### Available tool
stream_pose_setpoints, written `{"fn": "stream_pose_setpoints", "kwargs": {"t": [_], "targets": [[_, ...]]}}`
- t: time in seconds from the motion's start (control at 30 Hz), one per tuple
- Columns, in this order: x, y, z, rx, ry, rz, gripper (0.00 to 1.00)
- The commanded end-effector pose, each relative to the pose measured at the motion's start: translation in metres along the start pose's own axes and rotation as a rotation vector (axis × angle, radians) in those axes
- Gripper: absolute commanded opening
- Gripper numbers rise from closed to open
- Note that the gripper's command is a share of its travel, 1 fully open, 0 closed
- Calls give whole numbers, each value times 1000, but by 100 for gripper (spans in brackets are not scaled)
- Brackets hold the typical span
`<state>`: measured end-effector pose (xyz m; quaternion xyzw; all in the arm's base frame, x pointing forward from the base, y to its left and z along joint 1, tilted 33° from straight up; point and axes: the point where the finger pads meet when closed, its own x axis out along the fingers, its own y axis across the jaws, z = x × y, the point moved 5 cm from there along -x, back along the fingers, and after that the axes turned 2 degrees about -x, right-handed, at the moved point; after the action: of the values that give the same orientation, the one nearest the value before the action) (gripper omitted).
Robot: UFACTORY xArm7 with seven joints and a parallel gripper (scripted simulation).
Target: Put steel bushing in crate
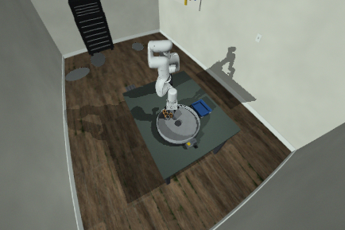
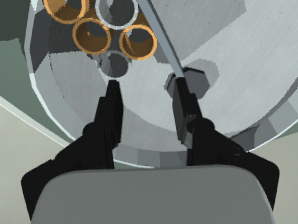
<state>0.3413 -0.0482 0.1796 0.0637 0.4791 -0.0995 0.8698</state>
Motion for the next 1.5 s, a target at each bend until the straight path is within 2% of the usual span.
{"fn": "stream_pose_setpoints", "kwargs": {"t": [0.0,0.2,0.73,1.47], "targets": [[22,-28,18,92,-9,11,47],[27,-40,22,124,-8,10,47],[28,-40,22,124,-9,10,47],[47,-39,23,124,-8,10,47]]}}
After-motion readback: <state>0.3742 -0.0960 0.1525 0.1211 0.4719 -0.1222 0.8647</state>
